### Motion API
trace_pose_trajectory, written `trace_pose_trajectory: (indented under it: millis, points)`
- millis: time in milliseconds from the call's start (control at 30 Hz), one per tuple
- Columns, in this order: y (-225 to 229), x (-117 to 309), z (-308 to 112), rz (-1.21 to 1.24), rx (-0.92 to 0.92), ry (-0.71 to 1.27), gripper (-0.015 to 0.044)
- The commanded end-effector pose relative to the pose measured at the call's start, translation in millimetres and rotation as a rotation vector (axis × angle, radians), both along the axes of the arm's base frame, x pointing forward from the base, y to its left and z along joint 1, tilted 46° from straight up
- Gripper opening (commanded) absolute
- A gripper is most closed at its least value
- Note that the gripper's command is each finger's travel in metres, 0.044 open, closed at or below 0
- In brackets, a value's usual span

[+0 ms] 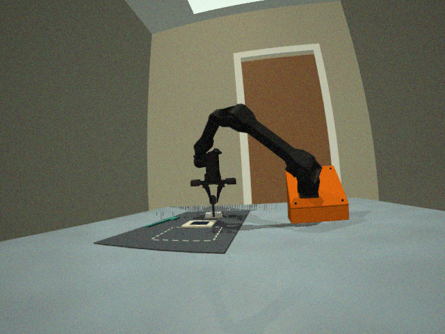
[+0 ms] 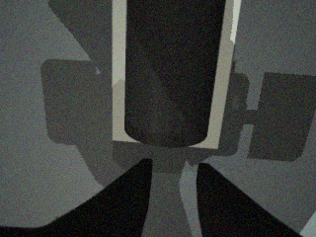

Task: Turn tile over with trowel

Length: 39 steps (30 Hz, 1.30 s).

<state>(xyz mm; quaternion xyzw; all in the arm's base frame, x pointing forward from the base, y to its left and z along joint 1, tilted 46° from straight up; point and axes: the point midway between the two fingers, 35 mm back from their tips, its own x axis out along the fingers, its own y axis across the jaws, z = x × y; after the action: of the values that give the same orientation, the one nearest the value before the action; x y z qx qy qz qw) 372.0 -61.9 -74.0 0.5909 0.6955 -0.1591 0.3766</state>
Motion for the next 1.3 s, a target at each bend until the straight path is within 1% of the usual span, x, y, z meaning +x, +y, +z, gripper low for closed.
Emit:
trace_pose_trajectory:
  millis: [0,533,1000,1133,1267]
  points:
    - [-2,-3,0,0.000,0.000,0.000,0.0100]
    - [-32,-81,-6,0.002,0.006,0.008,0.0100]
    - [-33,-82,-5,-0.008,0.010,0.010,0.0100]
    - [-33,-82,-5,-0.008,0.010,0.010,0.0000]
    - [-33,-82,-5,-0.008,0.010,0.010,0.0000]
